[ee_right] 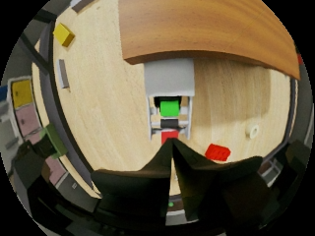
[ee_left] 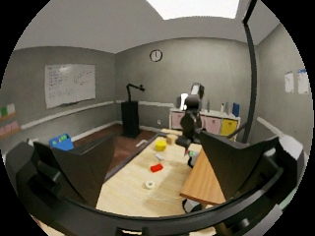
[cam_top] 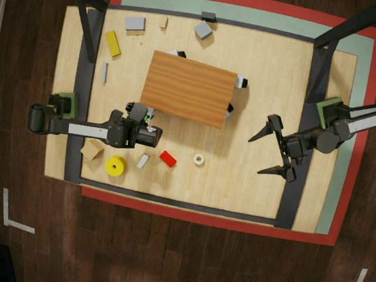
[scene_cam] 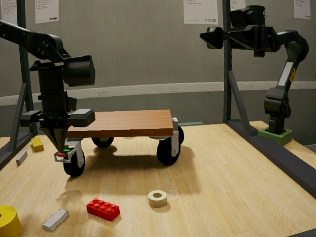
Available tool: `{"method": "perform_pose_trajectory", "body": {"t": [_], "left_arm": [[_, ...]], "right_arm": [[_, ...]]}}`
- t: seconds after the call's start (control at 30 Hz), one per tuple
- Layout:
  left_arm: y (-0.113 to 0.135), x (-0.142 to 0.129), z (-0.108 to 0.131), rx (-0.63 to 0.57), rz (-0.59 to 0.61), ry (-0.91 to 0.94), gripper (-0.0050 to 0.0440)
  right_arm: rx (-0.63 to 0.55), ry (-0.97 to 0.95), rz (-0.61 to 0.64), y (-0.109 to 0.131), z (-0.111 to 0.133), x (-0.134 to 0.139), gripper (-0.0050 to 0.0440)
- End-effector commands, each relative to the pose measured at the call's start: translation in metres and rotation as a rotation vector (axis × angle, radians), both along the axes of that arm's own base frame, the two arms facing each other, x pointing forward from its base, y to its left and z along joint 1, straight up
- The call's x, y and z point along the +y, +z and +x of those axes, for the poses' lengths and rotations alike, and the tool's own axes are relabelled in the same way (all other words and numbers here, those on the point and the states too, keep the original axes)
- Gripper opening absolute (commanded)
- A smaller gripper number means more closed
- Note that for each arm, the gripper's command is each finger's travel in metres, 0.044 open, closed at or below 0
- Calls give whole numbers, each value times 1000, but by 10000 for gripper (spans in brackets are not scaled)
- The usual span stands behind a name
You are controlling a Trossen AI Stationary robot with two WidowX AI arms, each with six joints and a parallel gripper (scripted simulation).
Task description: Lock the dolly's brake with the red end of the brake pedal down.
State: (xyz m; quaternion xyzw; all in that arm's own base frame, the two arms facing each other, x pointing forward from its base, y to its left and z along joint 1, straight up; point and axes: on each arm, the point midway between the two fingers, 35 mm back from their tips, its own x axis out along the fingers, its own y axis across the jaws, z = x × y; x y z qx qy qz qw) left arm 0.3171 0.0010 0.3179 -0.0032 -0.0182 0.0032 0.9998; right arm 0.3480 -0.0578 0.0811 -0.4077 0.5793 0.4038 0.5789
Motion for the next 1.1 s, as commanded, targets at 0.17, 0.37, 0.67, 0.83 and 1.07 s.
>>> {"method": "perform_pose_trajectory", "body": {"t": [0.17, 0.37, 0.67, 0.83, 1.07], "left_arm": [[5, -1, -1, -14, 7, -6, 440], [5, -1, -1, -14, 7, -6, 440], [5, -1, -1, -14, 7, -6, 440], [5, -1, -1, -14, 7, -6, 440], [5, -1, -1, -14, 7, -6, 440]], "right_arm": [[-2, 1, 4, -6, 0, 0, -50], [-2, 1, 4, -8, 0, 0, -50], [0, 1, 4, -11, 0, 0, -50], [0, 1, 4, -12, 0, 0, -50], [0, 1, 4, -13, 0, 0, -50]]}}
